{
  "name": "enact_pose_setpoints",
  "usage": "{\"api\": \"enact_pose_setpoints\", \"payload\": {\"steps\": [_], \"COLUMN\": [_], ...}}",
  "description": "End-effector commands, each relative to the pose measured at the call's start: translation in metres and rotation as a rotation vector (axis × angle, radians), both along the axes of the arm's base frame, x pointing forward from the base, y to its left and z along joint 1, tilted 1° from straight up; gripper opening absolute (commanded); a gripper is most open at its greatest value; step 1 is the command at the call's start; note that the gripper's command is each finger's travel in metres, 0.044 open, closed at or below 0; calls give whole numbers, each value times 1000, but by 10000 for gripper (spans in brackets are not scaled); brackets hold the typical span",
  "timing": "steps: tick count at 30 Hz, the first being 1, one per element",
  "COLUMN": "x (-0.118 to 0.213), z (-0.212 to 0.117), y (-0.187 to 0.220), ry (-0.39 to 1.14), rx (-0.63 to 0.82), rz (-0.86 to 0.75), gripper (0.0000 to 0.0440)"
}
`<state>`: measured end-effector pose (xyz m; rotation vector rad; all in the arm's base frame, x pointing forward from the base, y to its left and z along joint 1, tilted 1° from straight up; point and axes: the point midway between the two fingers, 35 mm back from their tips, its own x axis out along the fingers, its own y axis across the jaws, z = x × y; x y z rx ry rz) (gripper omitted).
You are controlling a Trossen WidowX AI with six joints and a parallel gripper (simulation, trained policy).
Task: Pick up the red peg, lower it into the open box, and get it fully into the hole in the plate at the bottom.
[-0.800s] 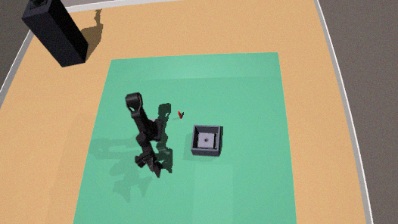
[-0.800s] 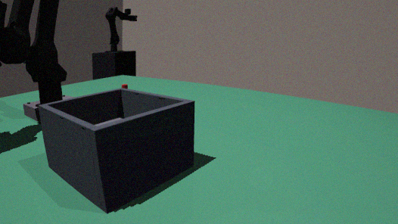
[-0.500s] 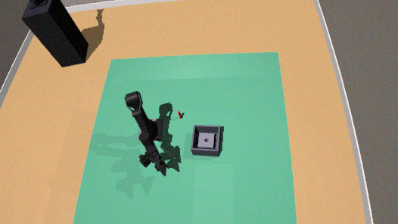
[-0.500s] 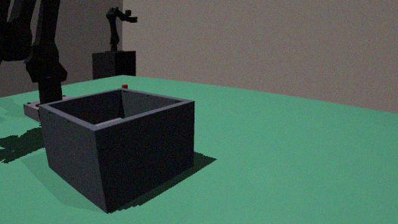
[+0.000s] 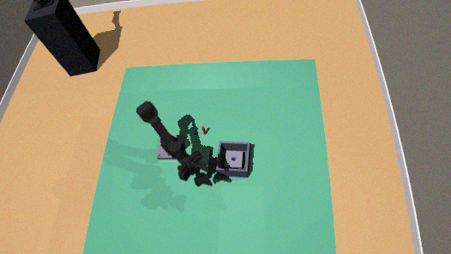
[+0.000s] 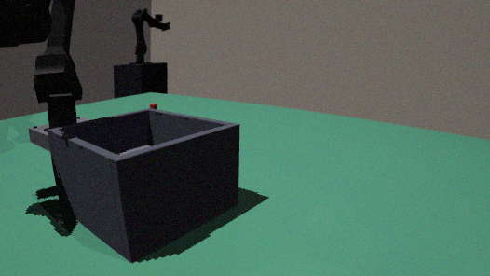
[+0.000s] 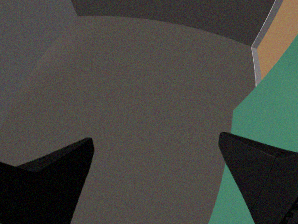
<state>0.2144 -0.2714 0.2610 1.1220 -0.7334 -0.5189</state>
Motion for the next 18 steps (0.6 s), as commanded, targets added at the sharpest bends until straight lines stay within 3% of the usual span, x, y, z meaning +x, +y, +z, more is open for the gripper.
{"api": "enact_pose_setpoints", "payload": {"steps": [1,18], "x": [31,124], "z": [29,111], "y": [18,137], "ry": [28,191], "rx": [-63,-183], "rz": [70,389], "gripper": [440,440]}}
